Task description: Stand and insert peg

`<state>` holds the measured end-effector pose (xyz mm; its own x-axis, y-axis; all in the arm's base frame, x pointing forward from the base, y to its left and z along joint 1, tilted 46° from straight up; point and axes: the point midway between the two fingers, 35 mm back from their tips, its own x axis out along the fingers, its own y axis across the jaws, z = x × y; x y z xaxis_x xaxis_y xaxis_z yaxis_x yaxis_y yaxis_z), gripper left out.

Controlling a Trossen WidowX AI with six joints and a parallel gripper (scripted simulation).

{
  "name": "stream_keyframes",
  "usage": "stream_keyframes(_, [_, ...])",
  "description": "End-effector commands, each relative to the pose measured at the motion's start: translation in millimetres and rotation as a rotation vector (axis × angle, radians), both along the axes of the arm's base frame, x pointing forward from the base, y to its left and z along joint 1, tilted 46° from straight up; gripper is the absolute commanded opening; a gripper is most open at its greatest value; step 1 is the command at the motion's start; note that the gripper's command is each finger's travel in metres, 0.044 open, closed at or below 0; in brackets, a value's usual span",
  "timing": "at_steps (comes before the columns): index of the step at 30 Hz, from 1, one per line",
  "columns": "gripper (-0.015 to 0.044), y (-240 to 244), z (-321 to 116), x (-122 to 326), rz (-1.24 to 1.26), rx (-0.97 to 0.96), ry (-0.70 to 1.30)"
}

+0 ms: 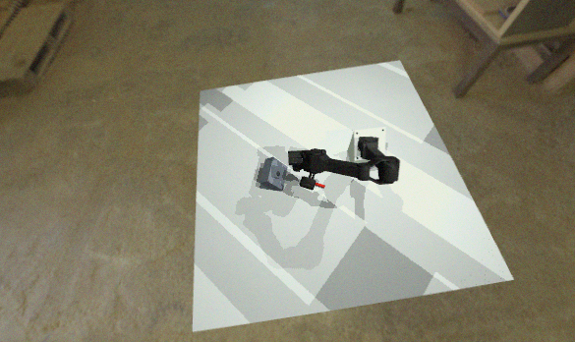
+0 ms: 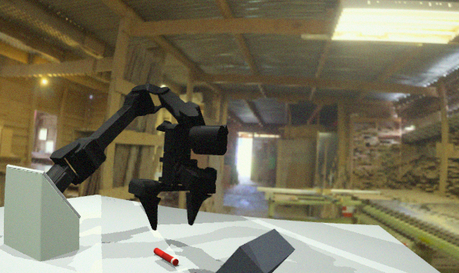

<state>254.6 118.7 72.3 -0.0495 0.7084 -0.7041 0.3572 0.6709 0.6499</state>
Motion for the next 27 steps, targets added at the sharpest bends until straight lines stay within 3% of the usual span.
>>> stream_keyframes(1, [0.0440,1,-3,2,0.004,0.009,0.012])
stream_keyframes(27, [0.0440,30,-33,2,0.005,0.006,0.012])
